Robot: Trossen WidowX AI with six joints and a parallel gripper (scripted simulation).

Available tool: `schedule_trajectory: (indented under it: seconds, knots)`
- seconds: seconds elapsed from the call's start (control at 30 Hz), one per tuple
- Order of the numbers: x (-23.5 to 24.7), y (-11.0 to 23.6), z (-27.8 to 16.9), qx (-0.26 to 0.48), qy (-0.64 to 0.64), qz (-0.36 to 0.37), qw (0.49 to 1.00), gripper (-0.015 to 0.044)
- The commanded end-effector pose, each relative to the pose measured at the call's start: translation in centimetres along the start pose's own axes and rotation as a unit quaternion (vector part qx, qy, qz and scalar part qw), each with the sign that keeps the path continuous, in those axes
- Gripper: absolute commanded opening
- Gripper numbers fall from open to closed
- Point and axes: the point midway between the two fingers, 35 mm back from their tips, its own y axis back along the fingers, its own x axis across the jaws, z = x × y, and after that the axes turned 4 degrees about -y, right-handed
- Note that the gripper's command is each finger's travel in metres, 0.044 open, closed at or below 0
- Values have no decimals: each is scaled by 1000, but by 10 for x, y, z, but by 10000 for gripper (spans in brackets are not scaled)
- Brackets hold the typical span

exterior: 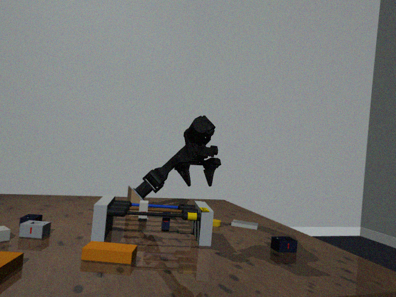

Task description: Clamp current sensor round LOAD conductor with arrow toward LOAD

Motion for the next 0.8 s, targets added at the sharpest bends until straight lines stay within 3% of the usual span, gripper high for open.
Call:
schedule_trajectory:
  seconds: [0.0, 0.23, 0.3, 0.43, 0.77]
  knots:
    - [0, 0, 1, 0, 0, 3, 1000, 440]
    - [0, 0, 1, 0, 0, 3, 1000, 440]
    - [0, 1, -6, 3, -11, -1, 1000, 387]
    - [-4, 5, -48, 18, -80, -25, 996, 282]
    - [-12, 6, -175, 57, -255, -88, 961, 281]
